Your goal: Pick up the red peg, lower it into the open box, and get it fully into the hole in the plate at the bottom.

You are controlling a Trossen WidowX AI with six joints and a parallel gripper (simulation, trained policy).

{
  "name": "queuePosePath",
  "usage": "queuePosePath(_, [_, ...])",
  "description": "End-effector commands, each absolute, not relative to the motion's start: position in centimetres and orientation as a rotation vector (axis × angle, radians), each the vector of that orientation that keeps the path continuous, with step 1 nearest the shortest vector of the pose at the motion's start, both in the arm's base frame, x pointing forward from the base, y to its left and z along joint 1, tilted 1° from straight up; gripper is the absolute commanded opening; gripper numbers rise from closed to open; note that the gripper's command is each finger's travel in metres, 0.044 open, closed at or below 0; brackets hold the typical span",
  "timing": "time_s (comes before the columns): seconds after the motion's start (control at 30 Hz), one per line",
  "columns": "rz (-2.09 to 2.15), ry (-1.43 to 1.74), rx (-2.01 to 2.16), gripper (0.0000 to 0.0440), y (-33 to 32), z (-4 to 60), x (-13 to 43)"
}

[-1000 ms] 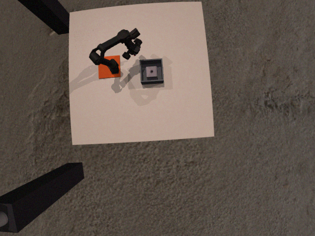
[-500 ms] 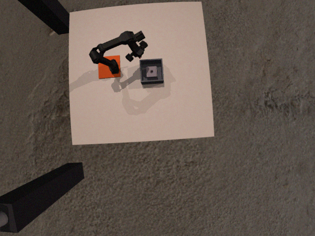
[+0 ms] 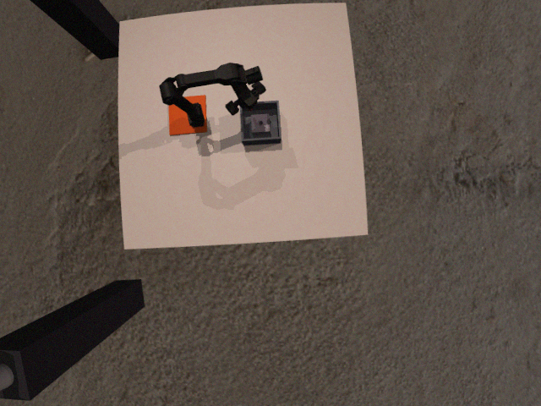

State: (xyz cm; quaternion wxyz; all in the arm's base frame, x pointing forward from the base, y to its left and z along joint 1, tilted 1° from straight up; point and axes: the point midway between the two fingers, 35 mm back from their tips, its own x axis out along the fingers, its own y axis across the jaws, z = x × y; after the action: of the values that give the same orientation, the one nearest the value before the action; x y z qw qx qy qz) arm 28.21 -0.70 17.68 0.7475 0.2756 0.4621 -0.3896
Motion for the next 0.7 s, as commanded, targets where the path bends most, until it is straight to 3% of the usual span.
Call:
queuePosePath(0.0, [-0.863,1.004,0.606,0.0,-1.8,17.7,29.1])
queuePosePath(0.67, [-0.816,1.115,0.568,0.0,-6.9,14.1,33.4])
